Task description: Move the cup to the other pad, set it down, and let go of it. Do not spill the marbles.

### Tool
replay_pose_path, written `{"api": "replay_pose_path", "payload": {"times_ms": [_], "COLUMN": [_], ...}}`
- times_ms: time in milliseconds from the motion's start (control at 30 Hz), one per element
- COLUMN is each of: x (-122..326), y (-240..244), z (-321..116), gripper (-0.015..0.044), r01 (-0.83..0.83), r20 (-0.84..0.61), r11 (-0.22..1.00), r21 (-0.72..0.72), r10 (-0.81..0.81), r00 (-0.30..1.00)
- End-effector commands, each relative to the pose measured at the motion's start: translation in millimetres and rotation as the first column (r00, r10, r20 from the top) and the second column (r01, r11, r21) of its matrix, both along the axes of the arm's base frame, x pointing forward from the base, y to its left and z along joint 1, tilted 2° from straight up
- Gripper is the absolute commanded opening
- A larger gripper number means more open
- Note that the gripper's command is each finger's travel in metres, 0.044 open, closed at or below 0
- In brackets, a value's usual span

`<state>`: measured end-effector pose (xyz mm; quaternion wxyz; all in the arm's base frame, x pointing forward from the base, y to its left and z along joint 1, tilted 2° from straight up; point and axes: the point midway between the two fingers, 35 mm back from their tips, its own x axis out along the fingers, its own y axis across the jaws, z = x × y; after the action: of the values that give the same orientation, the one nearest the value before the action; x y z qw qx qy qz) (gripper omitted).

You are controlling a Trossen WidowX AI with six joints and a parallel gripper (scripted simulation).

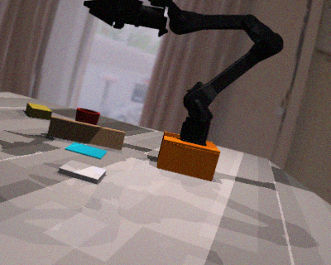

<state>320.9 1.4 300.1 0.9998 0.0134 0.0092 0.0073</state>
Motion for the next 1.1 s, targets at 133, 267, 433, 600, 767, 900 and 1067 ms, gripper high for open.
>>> {"api": "replay_pose_path", "payload": {"times_ms": [133,267,433,600,767,900,1067], "x": [24,29,4,-34,-40,-40,-37], "y": [-24,-52,-84,-103,-107,-107,-108], "z": [-55,-117,-183,-222,-228,-228,-228], "gripper": [0.0269,0.0164,0.0148,0.0148,0.0148,0.0148,0.0148], "r01": [-0.021,-0.228,-0.572,-0.823,-0.86,-0.86,-0.86], "r20": [-0.297,-0.606,-0.874,-0.988,-0.997,-0.997,-0.997], "r11": [0.965,0.866,0.718,0.551,0.506,0.506,0.506], "r21": [-0.263,-0.445,-0.396,-0.143,-0.07,-0.07,-0.07], "r10": [-0.06,-0.104,-0.104,-0.027,-0.001,-0.001,-0.001], "r00": [0.953,0.788,0.475,0.153,0.081,0.081,0.081]}}
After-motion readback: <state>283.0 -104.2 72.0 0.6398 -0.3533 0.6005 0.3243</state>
